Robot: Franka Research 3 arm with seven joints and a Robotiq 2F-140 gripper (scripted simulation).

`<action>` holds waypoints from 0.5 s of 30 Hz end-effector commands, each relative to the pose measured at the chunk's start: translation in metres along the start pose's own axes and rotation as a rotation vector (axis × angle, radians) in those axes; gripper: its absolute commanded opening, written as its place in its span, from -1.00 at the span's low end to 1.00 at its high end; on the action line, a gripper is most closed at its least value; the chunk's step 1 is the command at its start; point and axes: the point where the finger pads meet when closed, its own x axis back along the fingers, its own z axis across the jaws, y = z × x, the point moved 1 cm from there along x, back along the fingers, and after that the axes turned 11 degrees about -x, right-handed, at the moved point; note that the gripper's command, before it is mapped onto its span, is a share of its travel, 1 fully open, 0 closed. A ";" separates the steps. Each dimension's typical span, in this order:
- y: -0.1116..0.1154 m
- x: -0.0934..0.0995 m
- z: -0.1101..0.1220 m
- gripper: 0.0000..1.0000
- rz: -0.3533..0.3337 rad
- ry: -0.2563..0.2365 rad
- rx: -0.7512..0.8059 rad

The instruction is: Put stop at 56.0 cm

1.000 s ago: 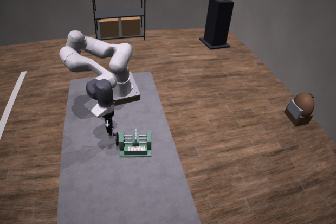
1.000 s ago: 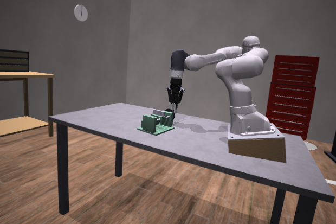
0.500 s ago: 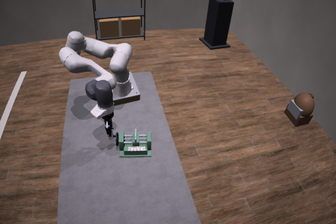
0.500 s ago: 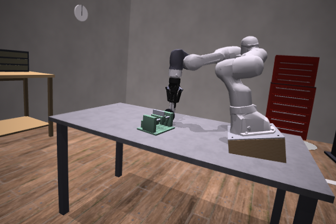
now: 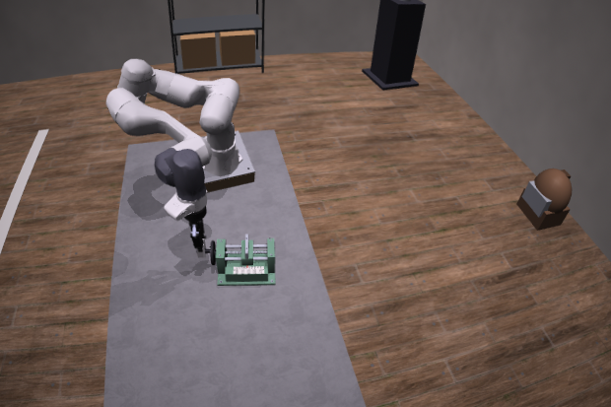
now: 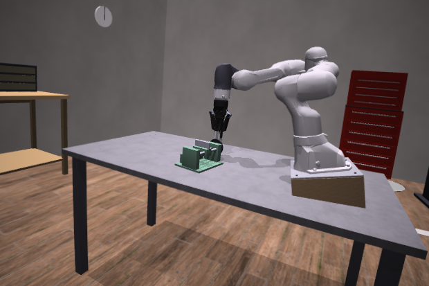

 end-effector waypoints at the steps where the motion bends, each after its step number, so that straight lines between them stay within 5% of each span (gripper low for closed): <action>1: 0.002 -0.004 -0.004 -0.92 -0.001 -0.003 0.002; 15: 0.004 -0.020 -0.014 -0.92 -0.001 -0.003 0.002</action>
